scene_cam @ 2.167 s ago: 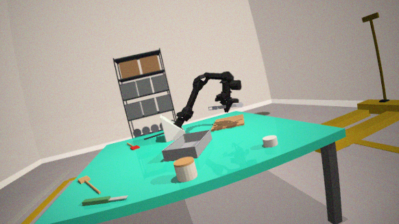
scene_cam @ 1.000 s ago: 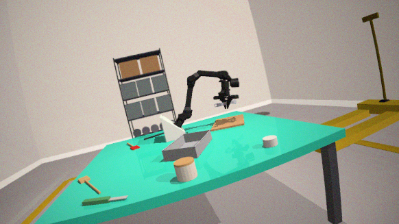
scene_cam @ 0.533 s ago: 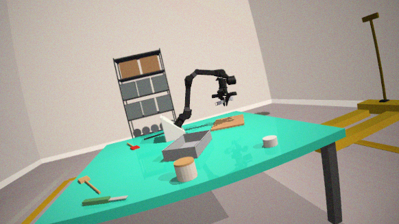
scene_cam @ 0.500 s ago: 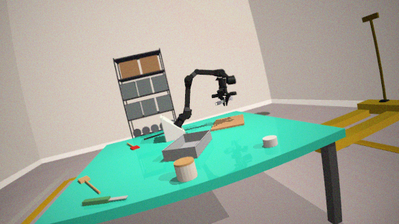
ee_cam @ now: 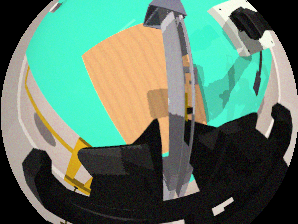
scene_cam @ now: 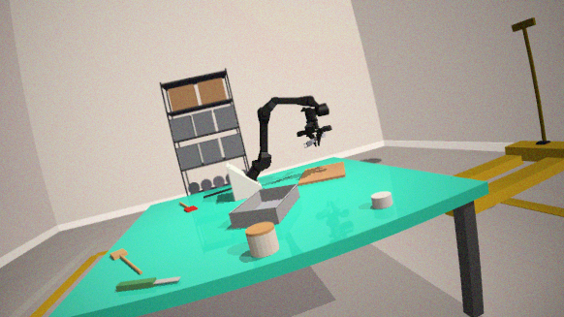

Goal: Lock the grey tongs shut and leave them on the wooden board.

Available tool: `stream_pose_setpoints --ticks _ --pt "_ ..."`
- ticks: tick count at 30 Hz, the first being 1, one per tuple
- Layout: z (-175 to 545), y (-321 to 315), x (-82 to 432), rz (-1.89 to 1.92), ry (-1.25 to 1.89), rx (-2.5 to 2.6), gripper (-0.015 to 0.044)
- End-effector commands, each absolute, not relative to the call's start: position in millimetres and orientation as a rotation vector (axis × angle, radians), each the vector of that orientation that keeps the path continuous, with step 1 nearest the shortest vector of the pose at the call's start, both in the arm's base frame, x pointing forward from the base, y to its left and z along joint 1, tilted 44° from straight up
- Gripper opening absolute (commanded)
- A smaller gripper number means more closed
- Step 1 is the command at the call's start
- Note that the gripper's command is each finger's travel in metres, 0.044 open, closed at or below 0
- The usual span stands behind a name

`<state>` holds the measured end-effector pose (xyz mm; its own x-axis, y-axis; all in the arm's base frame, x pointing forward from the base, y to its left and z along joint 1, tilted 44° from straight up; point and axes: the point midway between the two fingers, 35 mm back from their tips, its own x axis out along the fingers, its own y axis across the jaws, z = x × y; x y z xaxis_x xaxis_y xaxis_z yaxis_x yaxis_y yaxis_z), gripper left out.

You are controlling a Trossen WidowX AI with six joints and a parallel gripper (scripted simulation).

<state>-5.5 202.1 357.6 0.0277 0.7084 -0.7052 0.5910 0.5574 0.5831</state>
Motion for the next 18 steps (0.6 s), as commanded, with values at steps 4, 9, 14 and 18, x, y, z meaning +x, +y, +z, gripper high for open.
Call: stream_pose_setpoints --ticks 4,9,14,18 --pt "354 201 -7 0.131 1.668 1.082 -0.015" --pt "340 200 -8 0.121 1.72 0.986 -0.015" --pt "327 198 -11 0.117 1.786 0.899 -0.015" --pt "319 197 -13 0.119 1.848 0.837 -0.015"
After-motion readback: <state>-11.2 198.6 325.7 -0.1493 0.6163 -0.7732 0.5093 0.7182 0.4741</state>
